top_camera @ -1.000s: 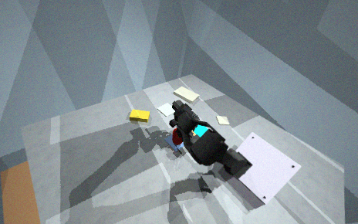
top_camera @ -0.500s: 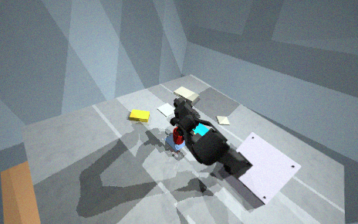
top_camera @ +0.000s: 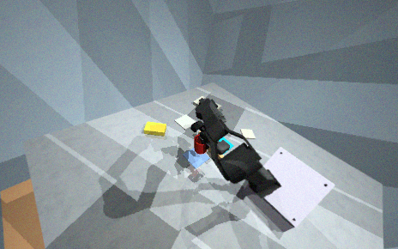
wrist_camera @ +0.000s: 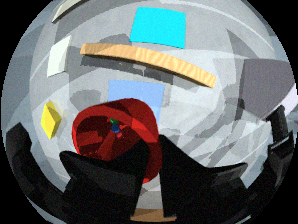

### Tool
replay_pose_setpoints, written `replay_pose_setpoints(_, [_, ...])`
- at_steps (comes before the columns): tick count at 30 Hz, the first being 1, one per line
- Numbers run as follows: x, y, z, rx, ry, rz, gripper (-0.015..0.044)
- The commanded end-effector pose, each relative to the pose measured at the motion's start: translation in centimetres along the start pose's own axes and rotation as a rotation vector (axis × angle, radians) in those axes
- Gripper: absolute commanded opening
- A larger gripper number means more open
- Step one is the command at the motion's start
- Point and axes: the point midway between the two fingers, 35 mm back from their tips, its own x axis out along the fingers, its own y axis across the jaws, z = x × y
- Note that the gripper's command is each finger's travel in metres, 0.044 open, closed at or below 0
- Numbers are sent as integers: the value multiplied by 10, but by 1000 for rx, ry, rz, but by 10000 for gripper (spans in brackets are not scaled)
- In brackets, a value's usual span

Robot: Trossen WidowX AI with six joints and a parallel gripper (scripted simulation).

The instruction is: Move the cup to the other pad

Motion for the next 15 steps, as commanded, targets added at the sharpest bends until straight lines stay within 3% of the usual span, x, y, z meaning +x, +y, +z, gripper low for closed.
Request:
replay_pose_setpoints(1, [-10, 0, 0, -9, -6, 6, 0])
replay_pose_setpoints(15, [-8, -2, -1, -1, 1, 4, 0])
